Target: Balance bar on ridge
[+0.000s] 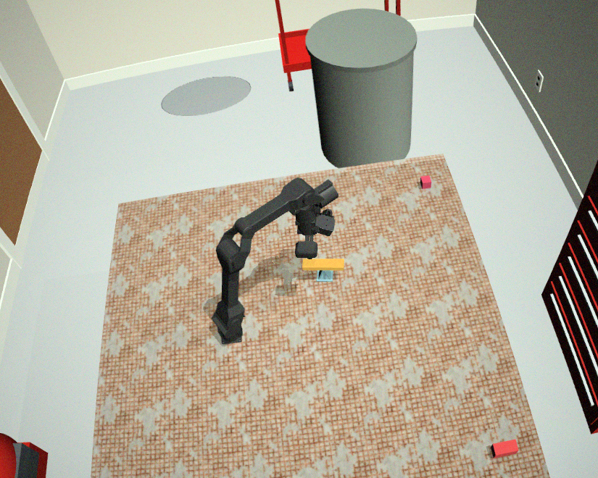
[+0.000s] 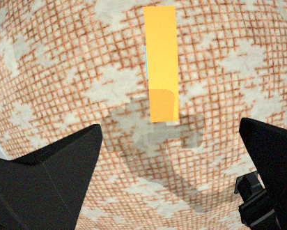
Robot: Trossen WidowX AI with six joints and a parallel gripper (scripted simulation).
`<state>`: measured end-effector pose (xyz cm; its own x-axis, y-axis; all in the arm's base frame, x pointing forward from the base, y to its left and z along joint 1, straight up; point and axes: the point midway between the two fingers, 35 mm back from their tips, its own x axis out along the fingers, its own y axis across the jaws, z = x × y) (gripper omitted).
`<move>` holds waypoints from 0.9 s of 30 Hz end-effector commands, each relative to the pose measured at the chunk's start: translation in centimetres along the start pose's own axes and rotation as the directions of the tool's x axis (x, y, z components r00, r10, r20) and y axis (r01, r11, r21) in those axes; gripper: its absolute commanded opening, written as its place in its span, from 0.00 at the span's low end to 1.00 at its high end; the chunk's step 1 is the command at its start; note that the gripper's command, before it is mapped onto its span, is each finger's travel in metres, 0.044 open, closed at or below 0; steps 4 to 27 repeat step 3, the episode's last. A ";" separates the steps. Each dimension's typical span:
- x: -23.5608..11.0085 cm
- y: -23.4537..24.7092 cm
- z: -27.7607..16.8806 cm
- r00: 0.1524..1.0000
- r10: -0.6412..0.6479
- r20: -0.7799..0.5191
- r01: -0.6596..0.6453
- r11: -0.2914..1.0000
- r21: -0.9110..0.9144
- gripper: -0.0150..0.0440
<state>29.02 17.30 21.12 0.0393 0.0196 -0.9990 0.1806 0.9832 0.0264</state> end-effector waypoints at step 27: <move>0.0 0.0 0.0 1.000 -0.001 -0.001 0.001 1.000 0.000 1.00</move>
